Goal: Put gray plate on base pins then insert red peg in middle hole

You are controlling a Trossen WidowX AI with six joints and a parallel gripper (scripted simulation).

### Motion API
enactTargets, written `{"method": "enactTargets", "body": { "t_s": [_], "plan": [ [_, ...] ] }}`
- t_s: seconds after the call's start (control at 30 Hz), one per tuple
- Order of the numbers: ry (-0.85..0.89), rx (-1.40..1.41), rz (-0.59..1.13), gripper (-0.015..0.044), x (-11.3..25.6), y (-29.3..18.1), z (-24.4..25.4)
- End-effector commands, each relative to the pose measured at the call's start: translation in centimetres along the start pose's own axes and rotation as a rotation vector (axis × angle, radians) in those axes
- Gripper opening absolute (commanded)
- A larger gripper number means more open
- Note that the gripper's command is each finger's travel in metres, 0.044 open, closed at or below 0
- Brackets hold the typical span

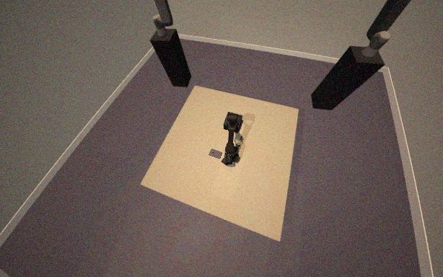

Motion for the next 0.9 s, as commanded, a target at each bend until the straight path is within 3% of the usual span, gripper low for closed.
{"method": "enactTargets", "body": {
  "t_s": [0.0, 0.07, 0.23, 0.87],
  "plan": [
    [0.002, 0.003, -0.002, 0.0144, -0.1, 0.0, 0.1],
    [0.002, 0.003, -0.002, 0.0131, -0.1, 0.0, 0.1],
    [0.002, 0.003, -0.003, 0.0000, 0.7, 0.2, 0.0],
    [0.002, 0.002, -0.003, 0.0000, 6.5, 0.8, -0.2]
  ]
}}
Point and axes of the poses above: the point midway between the two fingers, 35 mm back from their tips, its own x axis back along the fingers, its own z axis across the jaws, y = z × x, the point moved 1 cm from there along x, back along the fingers, and after that the axes turned 11 degrees about -x, right-handed, at the moved point
